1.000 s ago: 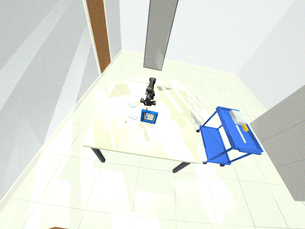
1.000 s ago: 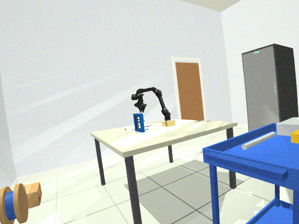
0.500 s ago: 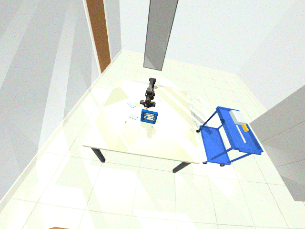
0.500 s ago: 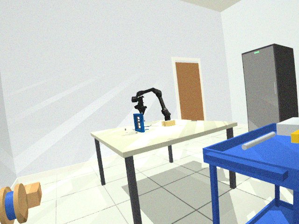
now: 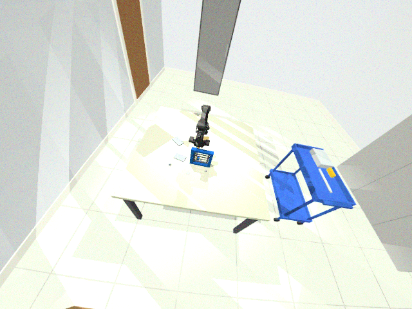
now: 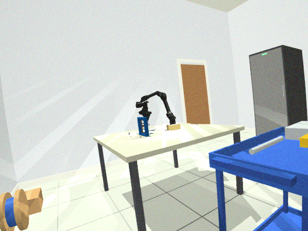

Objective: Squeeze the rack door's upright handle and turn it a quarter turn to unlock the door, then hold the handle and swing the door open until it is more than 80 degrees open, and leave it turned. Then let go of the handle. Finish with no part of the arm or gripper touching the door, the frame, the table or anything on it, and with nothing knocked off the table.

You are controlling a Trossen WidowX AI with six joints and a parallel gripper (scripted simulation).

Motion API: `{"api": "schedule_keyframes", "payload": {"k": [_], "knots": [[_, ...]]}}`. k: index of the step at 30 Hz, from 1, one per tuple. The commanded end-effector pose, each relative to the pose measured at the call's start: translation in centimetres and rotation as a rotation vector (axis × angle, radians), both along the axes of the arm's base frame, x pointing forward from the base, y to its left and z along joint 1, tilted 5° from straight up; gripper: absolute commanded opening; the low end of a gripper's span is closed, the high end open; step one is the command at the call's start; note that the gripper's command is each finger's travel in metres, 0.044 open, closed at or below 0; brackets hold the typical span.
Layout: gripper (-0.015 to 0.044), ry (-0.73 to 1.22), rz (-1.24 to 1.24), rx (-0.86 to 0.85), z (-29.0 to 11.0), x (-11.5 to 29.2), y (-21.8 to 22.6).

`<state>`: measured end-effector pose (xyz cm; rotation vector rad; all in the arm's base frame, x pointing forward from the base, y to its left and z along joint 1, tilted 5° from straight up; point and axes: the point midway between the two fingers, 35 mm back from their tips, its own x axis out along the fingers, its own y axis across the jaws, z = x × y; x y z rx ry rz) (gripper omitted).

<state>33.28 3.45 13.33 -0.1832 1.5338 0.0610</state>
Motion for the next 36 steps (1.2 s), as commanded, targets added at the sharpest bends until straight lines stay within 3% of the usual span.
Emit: {"api": "schedule_keyframes", "payload": {"k": [1, 7, 14, 27, 31, 36], "knots": [[0.0295, 0.002, 0.003, -0.005, -0.69, -0.13, -0.16], [0.0295, 0.003, 0.004, -0.005, -1.42, -0.19, -0.23], [0.0112, 0.003, 0.004, -0.005, -1.42, -0.19, -0.23], [0.0025, 0.003, 0.004, -0.005, -1.42, -0.19, -0.23], [0.0023, 0.002, -0.005, -0.005, -1.42, -0.19, -0.23], [0.0023, -0.015, -0.216, 0.003, -1.42, -0.19, -0.23]]}}
